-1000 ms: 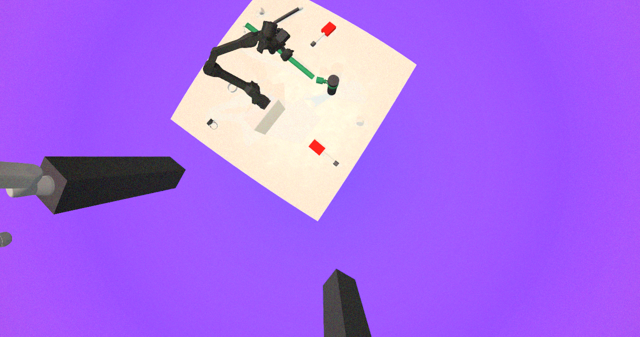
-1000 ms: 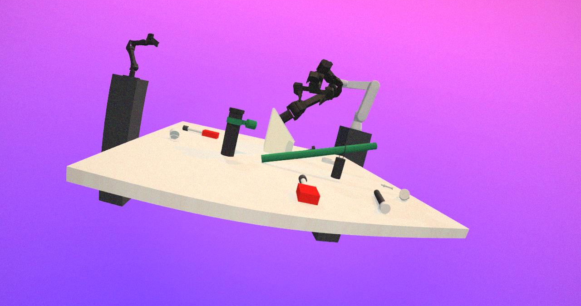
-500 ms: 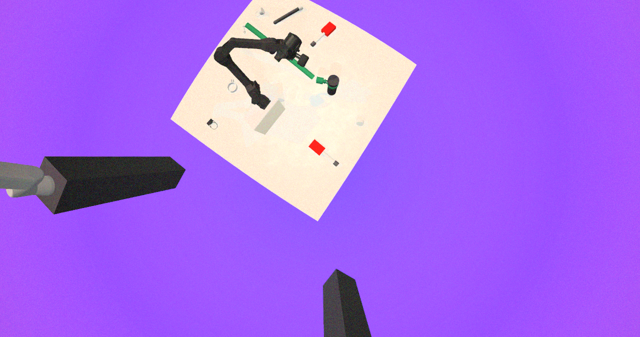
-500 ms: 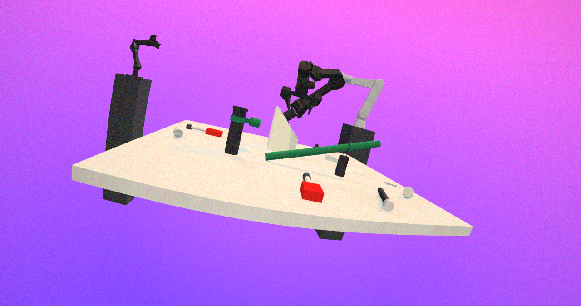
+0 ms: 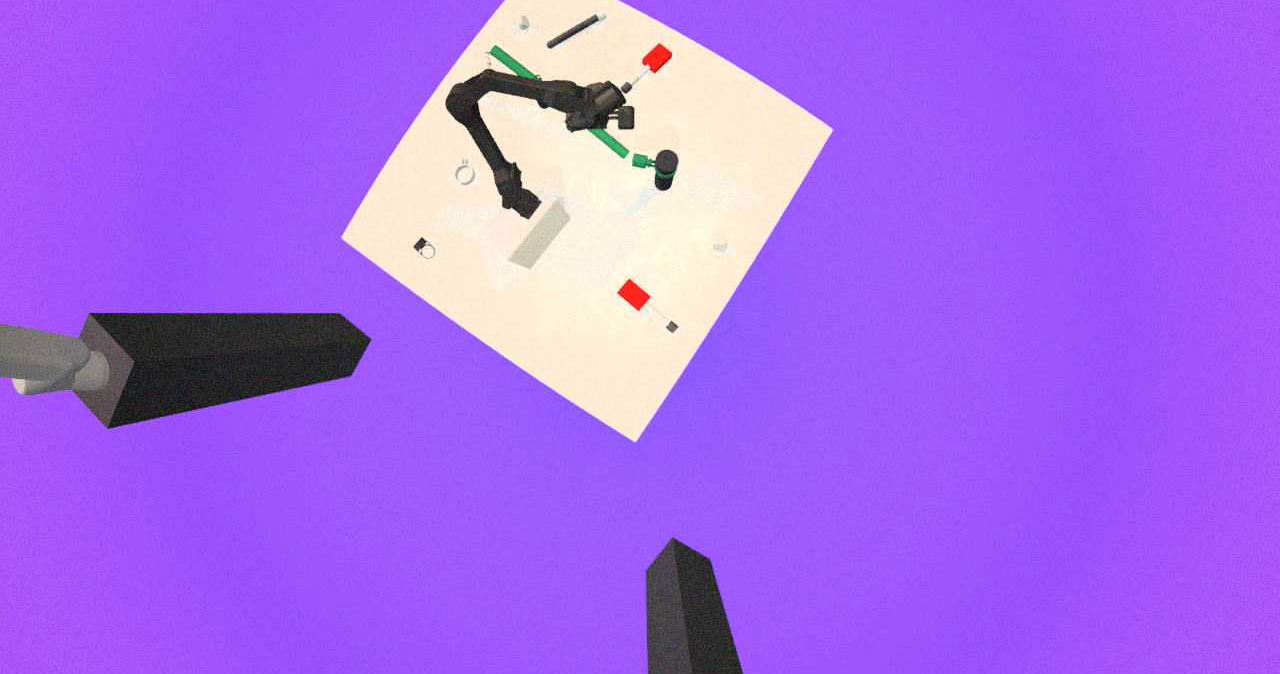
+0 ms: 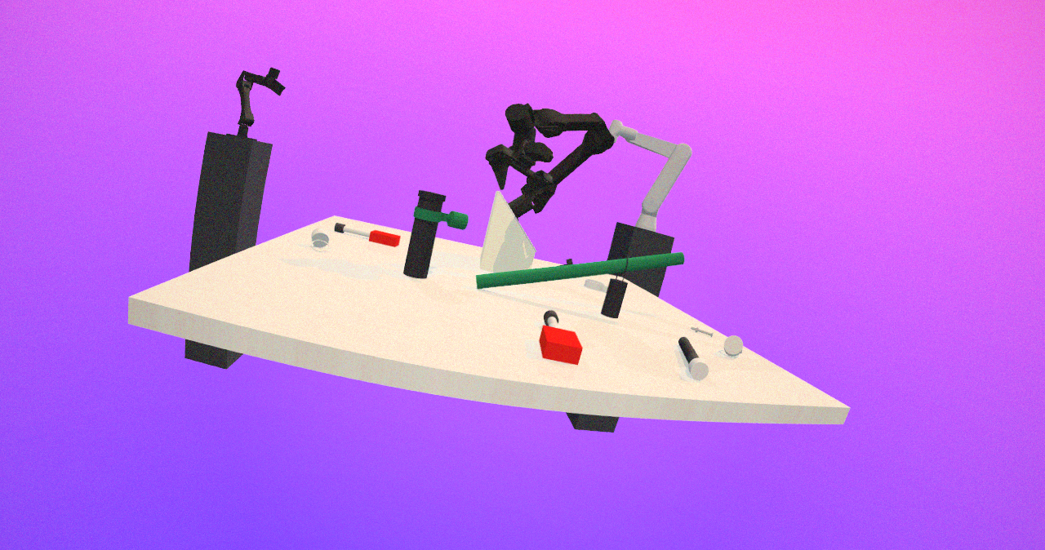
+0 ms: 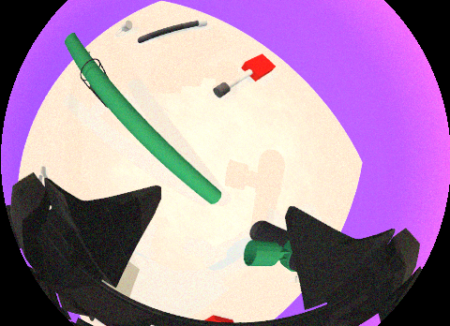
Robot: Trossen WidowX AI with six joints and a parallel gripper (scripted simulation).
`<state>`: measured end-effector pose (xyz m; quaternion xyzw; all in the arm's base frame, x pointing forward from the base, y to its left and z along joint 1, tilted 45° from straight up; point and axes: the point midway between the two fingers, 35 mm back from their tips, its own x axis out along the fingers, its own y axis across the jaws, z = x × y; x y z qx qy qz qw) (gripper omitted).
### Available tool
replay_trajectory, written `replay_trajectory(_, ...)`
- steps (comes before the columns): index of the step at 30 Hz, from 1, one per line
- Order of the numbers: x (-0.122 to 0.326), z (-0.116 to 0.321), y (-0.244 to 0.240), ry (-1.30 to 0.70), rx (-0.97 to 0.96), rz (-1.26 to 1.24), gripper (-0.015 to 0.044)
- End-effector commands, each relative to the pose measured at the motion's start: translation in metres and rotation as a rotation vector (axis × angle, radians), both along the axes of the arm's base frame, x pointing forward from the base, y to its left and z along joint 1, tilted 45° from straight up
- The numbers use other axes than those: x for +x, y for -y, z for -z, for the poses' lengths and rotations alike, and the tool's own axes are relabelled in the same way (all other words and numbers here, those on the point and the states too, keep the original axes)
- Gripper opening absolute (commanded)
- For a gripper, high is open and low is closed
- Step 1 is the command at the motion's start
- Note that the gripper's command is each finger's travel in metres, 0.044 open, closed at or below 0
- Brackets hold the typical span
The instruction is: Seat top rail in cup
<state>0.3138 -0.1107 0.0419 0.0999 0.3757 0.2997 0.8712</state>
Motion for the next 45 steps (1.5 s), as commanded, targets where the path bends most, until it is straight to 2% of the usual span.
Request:
replay_trajectory(1,-0.010,0.034,0.028,0.261,-0.193,-0.275,0.0440)
replay_trajectory(7,-0.024,0.064,0.049,0.526,-0.362,-0.503,0.0440)
replay_trajectory(20,-0.047,0.105,0.071,0.930,-0.616,-0.765,0.0440)
replay_trajectory(36,-0.047,0.105,0.071,0.938,-0.623,-0.770,0.0440)
replay_trajectory(45,-0.044,0.129,0.049,0.940,-0.622,-0.769,0.0440)
